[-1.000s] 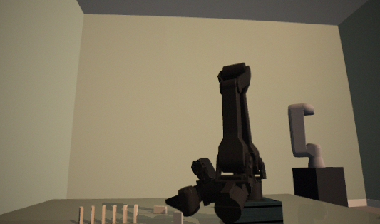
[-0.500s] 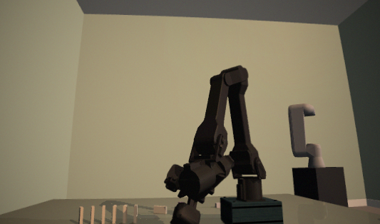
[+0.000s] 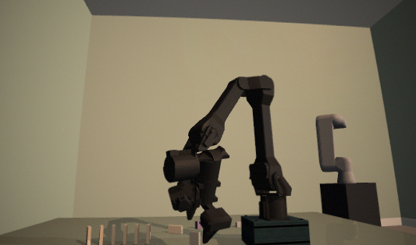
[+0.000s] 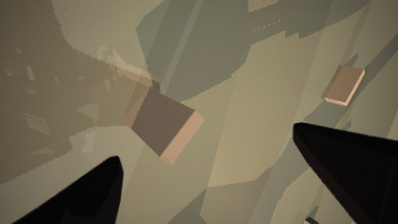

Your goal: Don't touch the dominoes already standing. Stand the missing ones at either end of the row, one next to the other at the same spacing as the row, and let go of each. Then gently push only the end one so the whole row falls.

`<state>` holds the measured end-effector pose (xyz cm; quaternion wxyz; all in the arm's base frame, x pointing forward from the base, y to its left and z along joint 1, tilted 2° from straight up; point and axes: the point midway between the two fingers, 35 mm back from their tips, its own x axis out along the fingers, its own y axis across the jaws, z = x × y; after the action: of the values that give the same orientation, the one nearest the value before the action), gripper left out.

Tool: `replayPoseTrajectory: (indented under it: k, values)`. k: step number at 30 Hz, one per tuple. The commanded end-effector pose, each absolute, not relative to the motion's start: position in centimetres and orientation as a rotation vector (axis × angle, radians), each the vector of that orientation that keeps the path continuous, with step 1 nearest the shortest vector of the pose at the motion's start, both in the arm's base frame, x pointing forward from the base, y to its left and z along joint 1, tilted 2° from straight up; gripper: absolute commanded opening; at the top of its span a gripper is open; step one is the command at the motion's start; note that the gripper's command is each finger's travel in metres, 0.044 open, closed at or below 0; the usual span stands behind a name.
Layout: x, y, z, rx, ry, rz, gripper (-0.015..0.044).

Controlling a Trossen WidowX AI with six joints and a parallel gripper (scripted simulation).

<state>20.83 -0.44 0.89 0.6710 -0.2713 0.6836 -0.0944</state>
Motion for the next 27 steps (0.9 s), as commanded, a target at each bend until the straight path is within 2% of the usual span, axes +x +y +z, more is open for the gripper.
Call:
replayPoseTrajectory:
  k: [1, 4, 21, 27]
  values:
    - [21.9, -0.3, 6.2, -0.660, 1.519, 0.550, 0.0440]
    - [21.9, -0.4, 6.9, -0.703, 1.476, 0.661, 0.0440]
    - [21.9, -0.4, 6.9, -0.704, 1.474, 0.663, 0.0440]
    - [22.1, -0.5, 2.6, -0.704, 1.474, 0.663, 0.0440]
